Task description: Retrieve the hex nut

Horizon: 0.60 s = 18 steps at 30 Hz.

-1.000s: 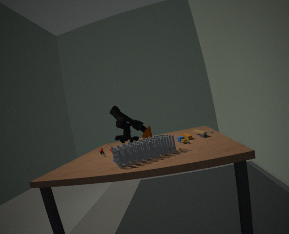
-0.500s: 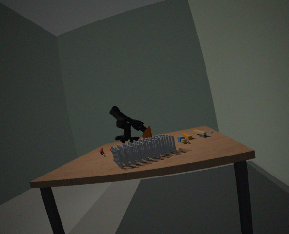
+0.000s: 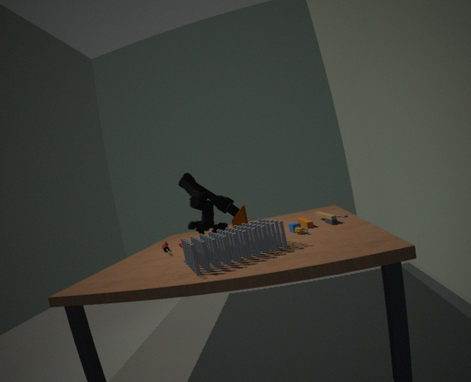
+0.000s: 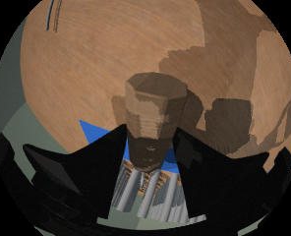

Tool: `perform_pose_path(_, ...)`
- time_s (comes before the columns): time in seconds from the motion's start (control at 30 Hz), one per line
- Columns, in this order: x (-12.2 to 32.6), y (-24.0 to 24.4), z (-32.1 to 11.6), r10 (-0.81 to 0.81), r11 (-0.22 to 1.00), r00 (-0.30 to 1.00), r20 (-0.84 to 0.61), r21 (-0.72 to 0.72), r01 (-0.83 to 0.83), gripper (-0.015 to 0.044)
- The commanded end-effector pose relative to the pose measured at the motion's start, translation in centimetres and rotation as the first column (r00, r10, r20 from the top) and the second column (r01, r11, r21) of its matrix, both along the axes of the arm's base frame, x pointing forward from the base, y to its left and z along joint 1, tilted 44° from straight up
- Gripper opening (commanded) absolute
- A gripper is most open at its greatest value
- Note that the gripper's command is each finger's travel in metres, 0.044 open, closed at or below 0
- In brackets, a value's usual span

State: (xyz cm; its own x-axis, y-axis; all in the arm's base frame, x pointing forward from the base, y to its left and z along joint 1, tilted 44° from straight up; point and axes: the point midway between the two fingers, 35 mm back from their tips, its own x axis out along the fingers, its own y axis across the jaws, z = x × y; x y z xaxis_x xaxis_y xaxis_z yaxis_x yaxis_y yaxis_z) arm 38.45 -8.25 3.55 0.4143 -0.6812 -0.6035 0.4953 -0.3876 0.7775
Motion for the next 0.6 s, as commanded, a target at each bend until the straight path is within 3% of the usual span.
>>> perform_pose_path(0.0,0.45,0.28,-0.08,0.000,1.000,1.000,0.006,0.001,0.000,0.0000)
perform_pose_path(0.57,1.39,0.74,-0.43,0.000,1.000,1.000,0.007,0.002,0.000,0.0000)
